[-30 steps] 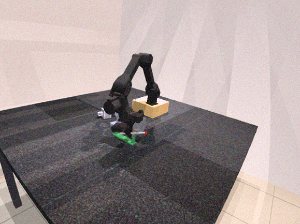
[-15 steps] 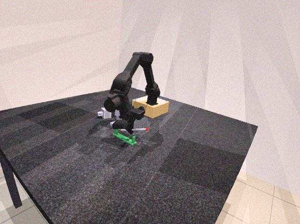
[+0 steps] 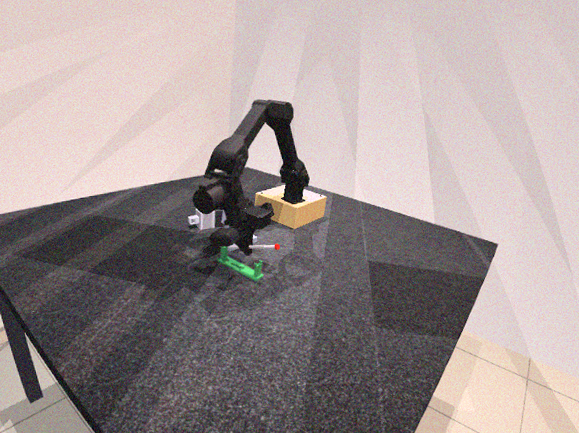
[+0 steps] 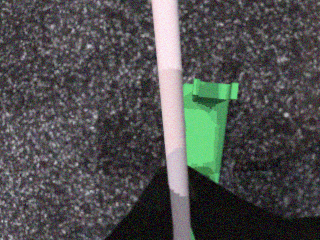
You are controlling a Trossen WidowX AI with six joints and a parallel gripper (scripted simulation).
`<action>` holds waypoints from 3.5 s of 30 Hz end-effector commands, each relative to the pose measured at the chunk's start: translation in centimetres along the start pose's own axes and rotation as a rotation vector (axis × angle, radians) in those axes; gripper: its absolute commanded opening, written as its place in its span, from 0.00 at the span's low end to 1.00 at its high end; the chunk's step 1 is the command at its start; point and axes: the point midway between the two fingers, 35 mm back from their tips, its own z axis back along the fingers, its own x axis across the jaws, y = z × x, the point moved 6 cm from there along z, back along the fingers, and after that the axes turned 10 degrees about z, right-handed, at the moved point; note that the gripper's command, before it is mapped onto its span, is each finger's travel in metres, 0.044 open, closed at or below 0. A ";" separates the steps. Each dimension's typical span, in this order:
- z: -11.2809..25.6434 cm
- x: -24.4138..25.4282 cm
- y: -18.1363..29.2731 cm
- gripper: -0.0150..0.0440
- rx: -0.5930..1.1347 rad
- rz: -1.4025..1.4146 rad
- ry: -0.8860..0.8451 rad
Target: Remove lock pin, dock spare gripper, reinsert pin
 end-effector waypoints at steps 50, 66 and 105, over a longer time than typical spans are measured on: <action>-0.8 0.5 4.6 0.25 -0.017 -0.178 0.021; -1.5 0.6 4.8 0.25 -0.020 -0.179 0.031; -1.5 0.6 4.8 0.25 -0.020 -0.179 0.031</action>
